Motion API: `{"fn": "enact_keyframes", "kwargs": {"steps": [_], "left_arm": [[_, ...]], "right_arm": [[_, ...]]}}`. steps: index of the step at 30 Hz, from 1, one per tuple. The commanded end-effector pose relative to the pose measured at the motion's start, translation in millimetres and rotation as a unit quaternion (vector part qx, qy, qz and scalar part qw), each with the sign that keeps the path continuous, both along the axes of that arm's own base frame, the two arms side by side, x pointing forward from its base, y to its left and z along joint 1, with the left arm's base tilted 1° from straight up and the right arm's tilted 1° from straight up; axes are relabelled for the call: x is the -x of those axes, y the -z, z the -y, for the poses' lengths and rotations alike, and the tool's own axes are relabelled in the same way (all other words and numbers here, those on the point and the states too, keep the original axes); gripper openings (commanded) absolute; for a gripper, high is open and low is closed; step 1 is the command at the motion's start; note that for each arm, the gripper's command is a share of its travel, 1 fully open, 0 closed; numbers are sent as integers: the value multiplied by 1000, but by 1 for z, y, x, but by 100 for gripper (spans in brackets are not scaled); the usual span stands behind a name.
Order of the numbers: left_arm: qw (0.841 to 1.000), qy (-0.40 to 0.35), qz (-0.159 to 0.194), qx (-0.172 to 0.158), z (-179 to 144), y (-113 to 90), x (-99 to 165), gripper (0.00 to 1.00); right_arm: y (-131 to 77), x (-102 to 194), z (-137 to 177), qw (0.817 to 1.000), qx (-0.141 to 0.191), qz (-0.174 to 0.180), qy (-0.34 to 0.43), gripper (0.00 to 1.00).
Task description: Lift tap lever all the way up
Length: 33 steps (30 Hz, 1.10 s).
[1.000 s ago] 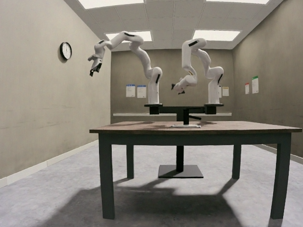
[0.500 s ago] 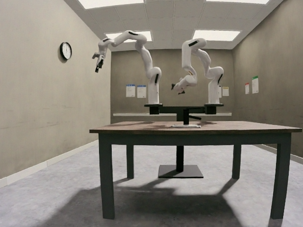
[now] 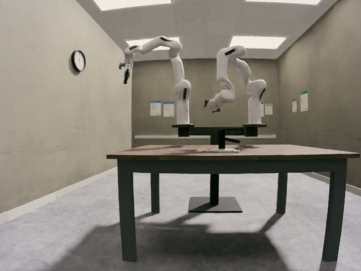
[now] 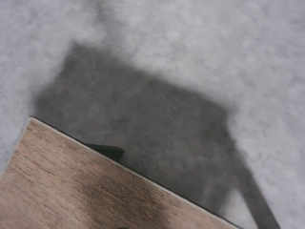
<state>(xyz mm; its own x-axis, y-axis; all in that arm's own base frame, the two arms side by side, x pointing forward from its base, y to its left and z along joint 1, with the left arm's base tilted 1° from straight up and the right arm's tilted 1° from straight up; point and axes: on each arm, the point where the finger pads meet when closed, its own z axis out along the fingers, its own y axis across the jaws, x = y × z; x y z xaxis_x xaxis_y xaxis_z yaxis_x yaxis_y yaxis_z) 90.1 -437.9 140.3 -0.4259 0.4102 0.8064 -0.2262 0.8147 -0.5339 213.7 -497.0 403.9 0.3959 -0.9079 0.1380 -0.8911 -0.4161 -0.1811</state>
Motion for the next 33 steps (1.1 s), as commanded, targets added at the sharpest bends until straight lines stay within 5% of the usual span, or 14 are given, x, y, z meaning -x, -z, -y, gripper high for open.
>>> {"fn": "enact_keyframes", "kwargs": {"steps": [1, 2, 16, 33], "left_arm": [[1000, 0, 0, 1, 0, -1, 0, 100], [1000, 0, 0, 1, 0, -1, 0, 100], [1000, 0, 0, 1, 0, -1, 0, 100], [1000, 12, 16, 7, -4, 4, -5, 100]], "right_arm": [[-17, 42, -13, 999, -9, -21, 43, 100], [-27, 73, -22, 998, -13, -28, 59, 100], [-65, 203, -93, 975, -39, -92, 198, 100], [-70, 222, -107, 969, -42, -102, 220, 100]]}}
